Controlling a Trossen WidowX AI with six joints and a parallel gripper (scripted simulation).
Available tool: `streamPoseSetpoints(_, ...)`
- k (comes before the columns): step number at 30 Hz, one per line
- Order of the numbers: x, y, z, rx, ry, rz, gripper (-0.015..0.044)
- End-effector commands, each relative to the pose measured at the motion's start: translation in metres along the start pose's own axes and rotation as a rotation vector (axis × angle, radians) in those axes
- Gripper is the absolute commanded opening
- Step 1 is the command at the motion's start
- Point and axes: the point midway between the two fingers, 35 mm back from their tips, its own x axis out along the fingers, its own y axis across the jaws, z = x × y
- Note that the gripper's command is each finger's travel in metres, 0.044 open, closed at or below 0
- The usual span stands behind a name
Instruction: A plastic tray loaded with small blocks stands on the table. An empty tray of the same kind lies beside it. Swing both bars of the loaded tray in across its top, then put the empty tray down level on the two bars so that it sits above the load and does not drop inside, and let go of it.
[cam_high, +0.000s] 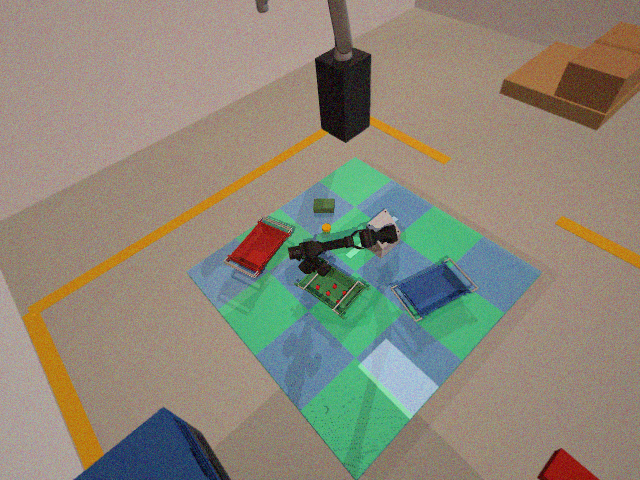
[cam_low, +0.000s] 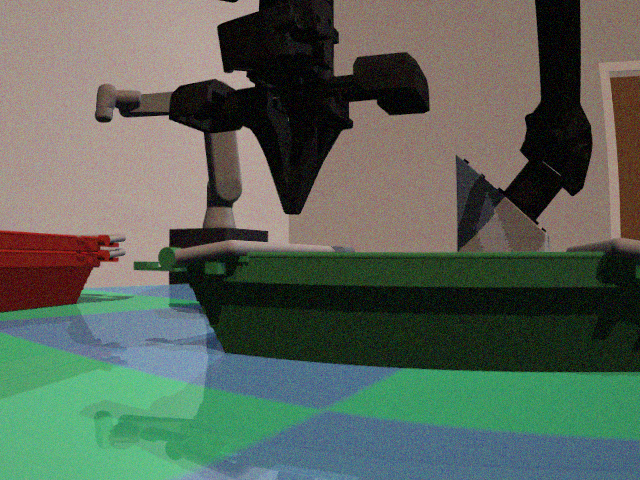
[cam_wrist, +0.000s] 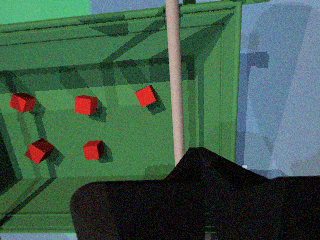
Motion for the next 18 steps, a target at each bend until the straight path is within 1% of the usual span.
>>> streamPoseSetpoints(1,0.0,0.0,0.0,0.0,0.0,0.0,0.0)
streamPoseSetpoints(7,0.0,0.0,0.0,0.0,0.0,0.0,0.0)
streamPoseSetpoints(14,-0.002,0.0,0.0,0.0,0.0,0.0,0.0184)
streamPoseSetpoints(16,-0.013,-0.001,0.001,0.0,0.0,-0.001,0.0236)
streamPoseSetpoints(18,-0.032,-0.001,0.002,0.001,0.0,-0.002,0.0289)
